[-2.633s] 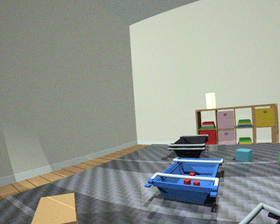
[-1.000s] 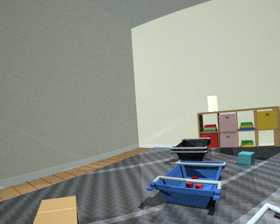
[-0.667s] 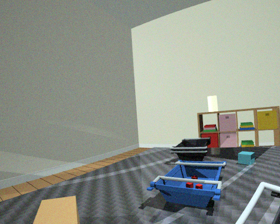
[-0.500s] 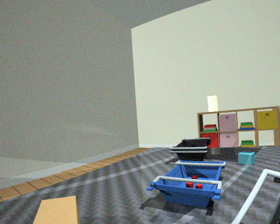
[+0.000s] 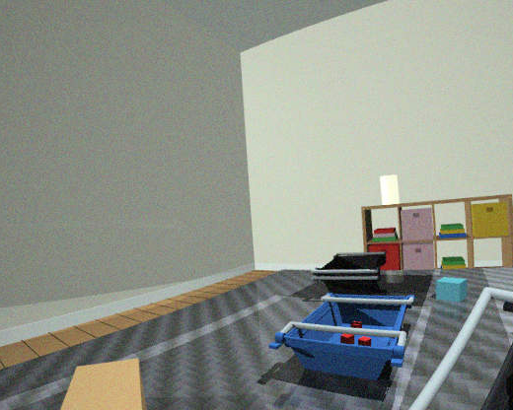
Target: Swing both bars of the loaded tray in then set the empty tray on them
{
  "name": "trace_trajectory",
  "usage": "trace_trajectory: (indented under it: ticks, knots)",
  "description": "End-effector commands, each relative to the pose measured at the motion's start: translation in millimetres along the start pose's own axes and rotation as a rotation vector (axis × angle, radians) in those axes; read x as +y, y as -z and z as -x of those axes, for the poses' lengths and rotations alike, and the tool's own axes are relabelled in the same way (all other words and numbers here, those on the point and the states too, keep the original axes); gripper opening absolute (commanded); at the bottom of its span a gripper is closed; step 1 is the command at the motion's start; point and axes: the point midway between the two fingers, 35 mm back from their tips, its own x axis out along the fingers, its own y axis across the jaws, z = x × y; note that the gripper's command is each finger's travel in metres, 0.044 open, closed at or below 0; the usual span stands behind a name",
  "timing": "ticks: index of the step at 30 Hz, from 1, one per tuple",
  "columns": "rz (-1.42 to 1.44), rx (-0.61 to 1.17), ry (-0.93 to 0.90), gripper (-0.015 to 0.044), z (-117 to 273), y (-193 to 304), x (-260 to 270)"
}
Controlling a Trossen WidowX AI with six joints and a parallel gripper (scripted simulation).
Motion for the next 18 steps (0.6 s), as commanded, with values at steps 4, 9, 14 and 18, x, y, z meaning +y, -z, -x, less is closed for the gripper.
trace_trajectory:
  ticks: [4,9,14,18]
  knots:
    - [0.018,0.000,-0.027,0.0000,31,6,23]
    - [0.018,0.000,-0.026,0.0000,48,9,33]
    - [0.018,0.000,-0.027,0.0000,66,13,43]
    - [0.018,0.000,-0.030,0.0000,80,16,50]
